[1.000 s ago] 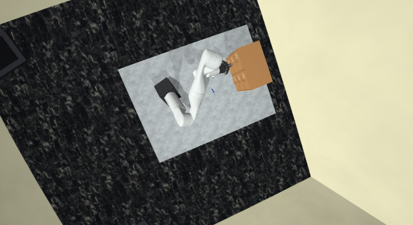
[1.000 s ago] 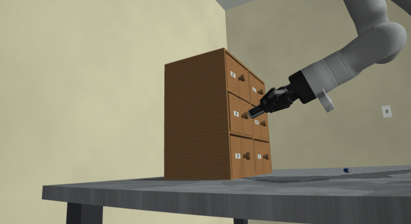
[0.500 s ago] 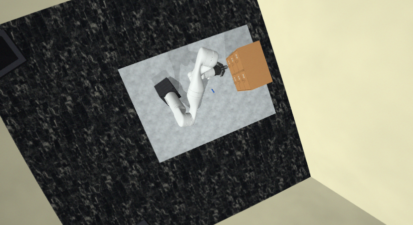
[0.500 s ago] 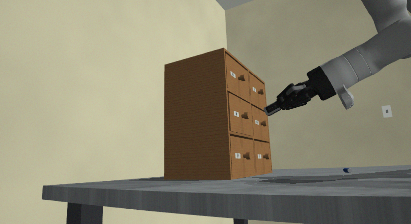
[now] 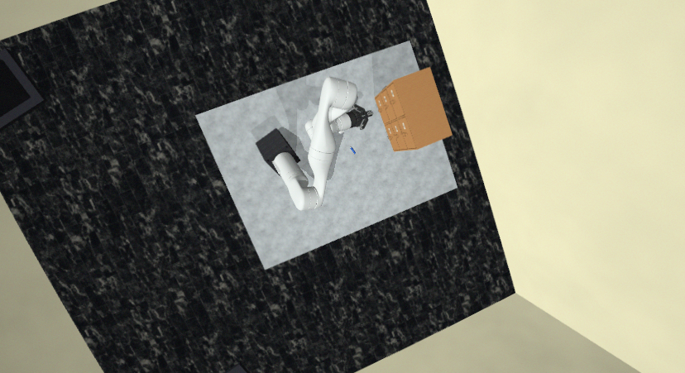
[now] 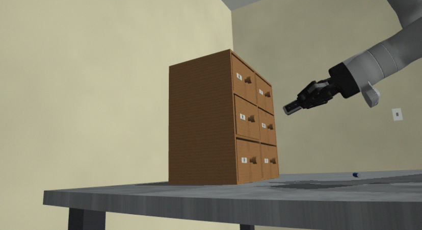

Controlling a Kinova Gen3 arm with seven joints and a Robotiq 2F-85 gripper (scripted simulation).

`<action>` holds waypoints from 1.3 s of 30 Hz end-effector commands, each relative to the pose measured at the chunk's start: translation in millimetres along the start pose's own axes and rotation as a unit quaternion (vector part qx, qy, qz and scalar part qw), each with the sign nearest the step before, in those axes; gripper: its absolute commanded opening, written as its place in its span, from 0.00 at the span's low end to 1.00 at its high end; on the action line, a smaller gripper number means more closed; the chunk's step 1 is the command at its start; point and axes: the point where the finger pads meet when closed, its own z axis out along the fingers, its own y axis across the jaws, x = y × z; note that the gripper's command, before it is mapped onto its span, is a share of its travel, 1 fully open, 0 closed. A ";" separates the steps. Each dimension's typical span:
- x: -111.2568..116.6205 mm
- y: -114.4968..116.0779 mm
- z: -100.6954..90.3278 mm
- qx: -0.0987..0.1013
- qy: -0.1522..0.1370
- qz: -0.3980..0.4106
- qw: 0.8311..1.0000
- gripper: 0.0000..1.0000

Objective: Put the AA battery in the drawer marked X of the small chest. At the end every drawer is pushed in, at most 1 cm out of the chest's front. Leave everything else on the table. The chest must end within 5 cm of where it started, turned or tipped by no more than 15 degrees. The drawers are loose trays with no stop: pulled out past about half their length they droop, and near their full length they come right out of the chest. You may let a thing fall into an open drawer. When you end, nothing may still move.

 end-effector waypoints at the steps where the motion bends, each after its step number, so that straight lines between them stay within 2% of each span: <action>1: -2.0 5.0 -16.4 -0.008 -0.001 -0.005 1.000 0.00; 6: -2.4 4.8 -30.8 -0.008 -0.001 -0.005 1.000 0.00; 16: -2.6 4.8 -31.5 -0.008 0.000 -0.005 1.000 0.00; 26: -4.3 4.7 -34.2 -0.007 0.015 -0.005 1.000 0.00; 32: -7.2 4.6 -39.0 -0.007 0.042 -0.005 0.999 0.00; 39: -12.4 4.5 -47.7 -0.007 0.090 -0.005 0.996 0.00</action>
